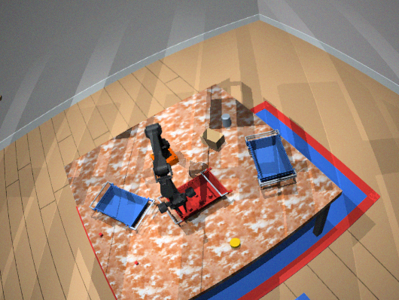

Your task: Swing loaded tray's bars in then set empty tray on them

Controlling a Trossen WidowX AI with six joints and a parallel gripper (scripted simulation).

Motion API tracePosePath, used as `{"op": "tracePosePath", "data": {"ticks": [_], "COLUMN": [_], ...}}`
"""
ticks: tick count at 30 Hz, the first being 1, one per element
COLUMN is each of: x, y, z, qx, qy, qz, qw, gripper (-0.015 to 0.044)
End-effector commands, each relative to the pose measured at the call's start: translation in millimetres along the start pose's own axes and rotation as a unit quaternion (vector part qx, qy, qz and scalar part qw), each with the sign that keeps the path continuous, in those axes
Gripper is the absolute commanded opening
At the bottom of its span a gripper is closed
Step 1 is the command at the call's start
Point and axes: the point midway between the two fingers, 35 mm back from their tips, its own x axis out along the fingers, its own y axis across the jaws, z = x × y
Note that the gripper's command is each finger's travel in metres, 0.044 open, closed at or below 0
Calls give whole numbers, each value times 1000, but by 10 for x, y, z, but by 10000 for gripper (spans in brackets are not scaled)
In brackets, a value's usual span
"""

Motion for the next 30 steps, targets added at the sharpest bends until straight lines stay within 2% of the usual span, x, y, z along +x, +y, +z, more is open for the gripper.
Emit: {"op": "tracePosePath", "data": {"ticks": [1, 19, 30], "x": [23, 22, 271], "y": [-621, -637, -673], "z": [-493, -516, -629], "qx": [-67, -70, -70], "qy": [236, 244, 244], "qz": [-41, -41, -41], "qw": [969, 966, 966], "gripper": [83, 83, 83]}}
